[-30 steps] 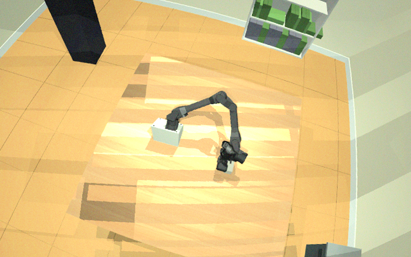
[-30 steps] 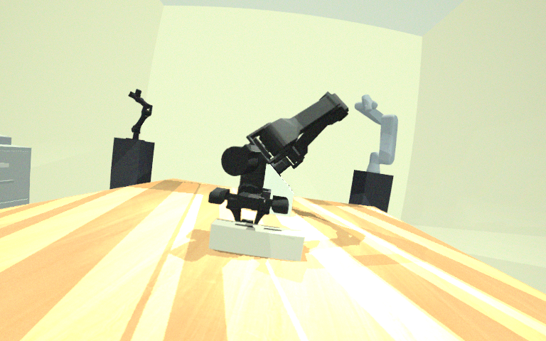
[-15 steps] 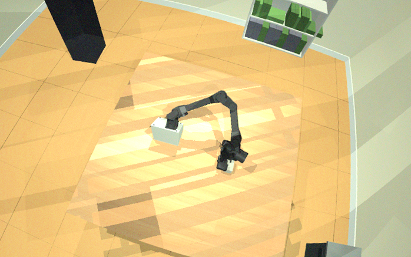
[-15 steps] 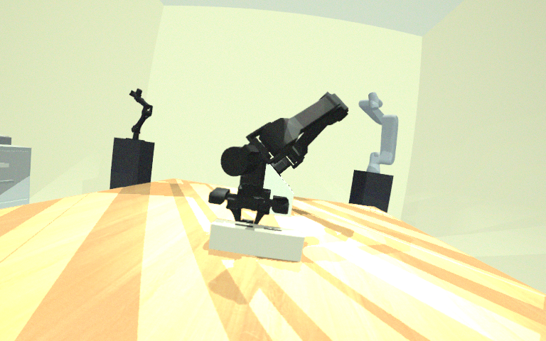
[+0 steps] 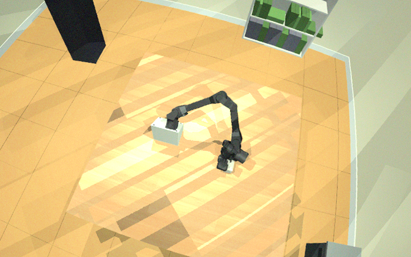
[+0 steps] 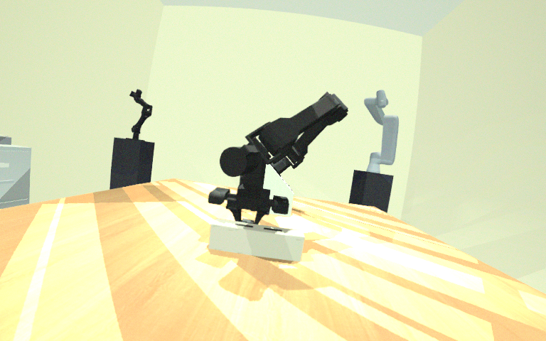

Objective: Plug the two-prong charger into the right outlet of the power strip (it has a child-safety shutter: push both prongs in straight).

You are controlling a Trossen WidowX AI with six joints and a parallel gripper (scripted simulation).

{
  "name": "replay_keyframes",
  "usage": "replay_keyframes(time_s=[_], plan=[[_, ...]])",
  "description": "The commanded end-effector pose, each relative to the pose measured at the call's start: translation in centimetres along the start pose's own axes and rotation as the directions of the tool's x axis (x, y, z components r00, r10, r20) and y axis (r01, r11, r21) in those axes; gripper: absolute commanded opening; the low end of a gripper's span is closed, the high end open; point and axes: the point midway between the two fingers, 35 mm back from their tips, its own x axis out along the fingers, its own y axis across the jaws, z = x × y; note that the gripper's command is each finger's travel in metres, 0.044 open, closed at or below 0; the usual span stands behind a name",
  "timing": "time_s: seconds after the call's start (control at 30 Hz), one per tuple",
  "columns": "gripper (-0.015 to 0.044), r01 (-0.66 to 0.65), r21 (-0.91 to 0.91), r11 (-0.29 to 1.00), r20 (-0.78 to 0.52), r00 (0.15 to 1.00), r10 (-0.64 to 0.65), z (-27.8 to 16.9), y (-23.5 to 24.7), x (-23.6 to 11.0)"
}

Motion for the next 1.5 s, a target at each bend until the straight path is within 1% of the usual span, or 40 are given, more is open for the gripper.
replay_keyframes(time_s=[0.0, 0.63, 1.47], plan=[[0.0, 0.004, -0.017, 1.0, 0.02, 1.0, -0.004, 1.04, 0.05, -0.09], [0.0, 0.004, -0.017, 1.0, 0.02, 1.0, -0.004, 1.81, 0.09, -0.04], [0.0, 0.004, -0.017, 1.0, 0.02, 1.0, -0.004, 1.53, 0.09, 0.01]])
